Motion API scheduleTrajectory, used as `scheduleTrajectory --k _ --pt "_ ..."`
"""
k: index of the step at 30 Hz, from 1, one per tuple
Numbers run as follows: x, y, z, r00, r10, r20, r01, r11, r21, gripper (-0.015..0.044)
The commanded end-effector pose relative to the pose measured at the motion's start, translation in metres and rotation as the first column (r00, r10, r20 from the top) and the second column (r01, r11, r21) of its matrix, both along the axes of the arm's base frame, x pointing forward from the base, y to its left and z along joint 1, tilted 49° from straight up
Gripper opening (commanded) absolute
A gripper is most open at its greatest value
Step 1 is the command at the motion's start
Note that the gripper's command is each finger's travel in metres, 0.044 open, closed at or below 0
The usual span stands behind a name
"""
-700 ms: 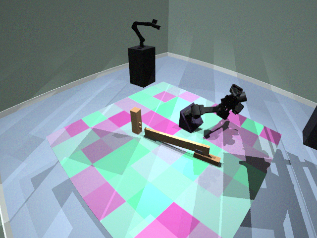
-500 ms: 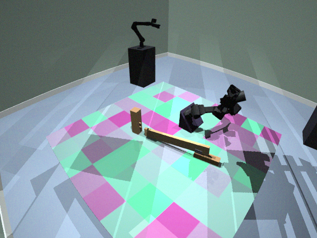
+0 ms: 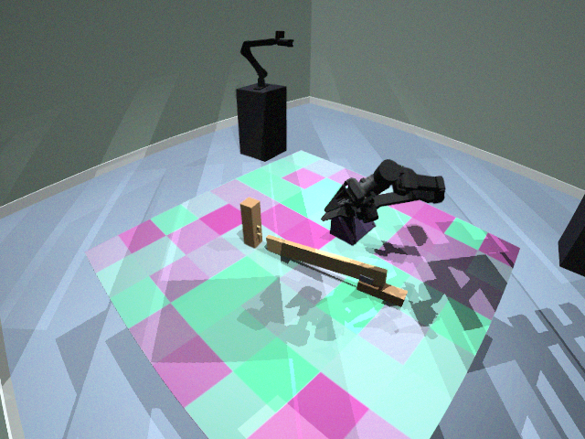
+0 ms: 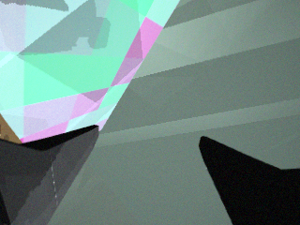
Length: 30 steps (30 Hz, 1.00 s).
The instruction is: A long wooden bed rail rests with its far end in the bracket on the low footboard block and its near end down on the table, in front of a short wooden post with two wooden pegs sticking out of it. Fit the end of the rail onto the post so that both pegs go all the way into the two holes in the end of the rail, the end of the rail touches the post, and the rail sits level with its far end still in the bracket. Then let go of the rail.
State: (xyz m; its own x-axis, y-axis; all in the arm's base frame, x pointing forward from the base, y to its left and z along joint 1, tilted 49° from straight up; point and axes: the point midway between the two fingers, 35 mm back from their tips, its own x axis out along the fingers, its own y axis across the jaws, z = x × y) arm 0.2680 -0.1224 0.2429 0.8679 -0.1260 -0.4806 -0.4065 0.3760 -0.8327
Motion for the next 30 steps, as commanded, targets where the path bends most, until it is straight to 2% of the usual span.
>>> scheduleTrajectory --k 1,7,12,17,22,30 --pt "0.011 -0.008 -0.045 0.978 0.104 -0.178 -0.099 0.994 0.038 0.044" --pt "0.013 -0.01 -0.118 0.864 0.321 -0.388 -0.268 0.945 0.186 0.044" --pt "0.005 -0.003 -0.171 0.734 0.507 -0.451 -0.37 0.856 0.361 0.044" --pt "-0.009 0.01 -0.215 0.608 0.675 -0.418 -0.427 0.722 0.544 0.044" --pt "-0.021 0.025 -0.246 0.506 0.806 -0.307 -0.479 0.559 0.677 0.044" --pt "-0.021 0.029 -0.251 0.495 0.82 -0.29 -0.485 0.537 0.691 0.044"
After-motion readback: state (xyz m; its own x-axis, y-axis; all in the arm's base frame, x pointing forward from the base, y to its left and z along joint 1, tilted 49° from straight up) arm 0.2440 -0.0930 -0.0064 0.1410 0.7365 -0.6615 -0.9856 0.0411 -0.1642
